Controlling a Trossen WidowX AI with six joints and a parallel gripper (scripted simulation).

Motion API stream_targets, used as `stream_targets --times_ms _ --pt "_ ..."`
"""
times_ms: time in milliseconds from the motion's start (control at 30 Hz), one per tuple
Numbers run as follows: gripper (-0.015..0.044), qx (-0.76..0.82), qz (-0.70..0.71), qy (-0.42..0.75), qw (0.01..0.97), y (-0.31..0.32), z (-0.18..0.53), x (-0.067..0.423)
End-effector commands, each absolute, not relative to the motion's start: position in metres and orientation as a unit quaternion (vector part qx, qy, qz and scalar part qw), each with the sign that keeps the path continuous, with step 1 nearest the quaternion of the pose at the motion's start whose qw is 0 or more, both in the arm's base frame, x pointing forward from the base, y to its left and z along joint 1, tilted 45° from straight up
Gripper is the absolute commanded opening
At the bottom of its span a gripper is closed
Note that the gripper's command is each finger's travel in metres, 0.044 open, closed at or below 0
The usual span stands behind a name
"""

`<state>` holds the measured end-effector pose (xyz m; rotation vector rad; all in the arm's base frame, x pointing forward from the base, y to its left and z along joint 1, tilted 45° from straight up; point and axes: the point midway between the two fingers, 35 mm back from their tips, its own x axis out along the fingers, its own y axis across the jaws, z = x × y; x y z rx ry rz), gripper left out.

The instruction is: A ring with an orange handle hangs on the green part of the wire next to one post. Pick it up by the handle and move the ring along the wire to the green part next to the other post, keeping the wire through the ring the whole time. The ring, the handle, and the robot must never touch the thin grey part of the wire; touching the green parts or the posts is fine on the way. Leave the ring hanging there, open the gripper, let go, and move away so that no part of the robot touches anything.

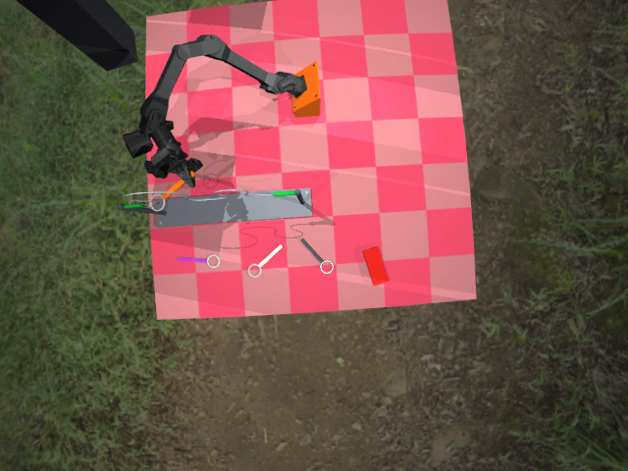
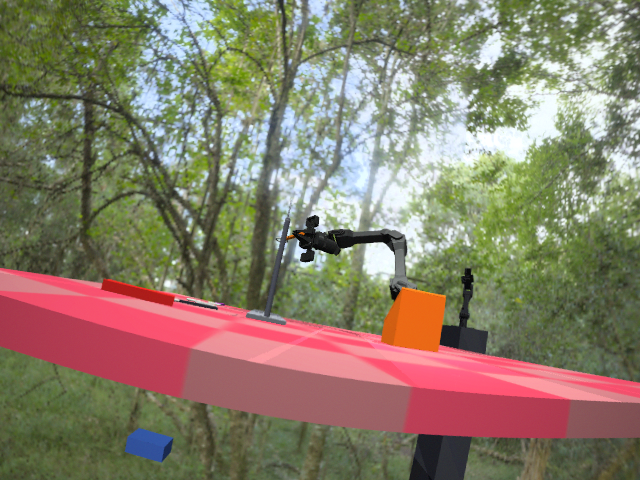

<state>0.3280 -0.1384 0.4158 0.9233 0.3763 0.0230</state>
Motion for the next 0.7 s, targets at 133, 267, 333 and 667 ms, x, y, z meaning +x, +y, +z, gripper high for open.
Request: stream_targets --times_ms 133,267,333,667 --pt "-0.015 0.463 0.024 0.173 0.869 -0.131 0.427 0.328" --pt "-0.015 0.476 0.027 0.17 0.863 -0.128 0.431 0.328" --pt "-0.015 0.482 0.029 0.169 0.859 -0.127 0.433 0.328" --pt "-0.015 0.513 0.037 0.164 0.842 -0.121 0.443 0.329"
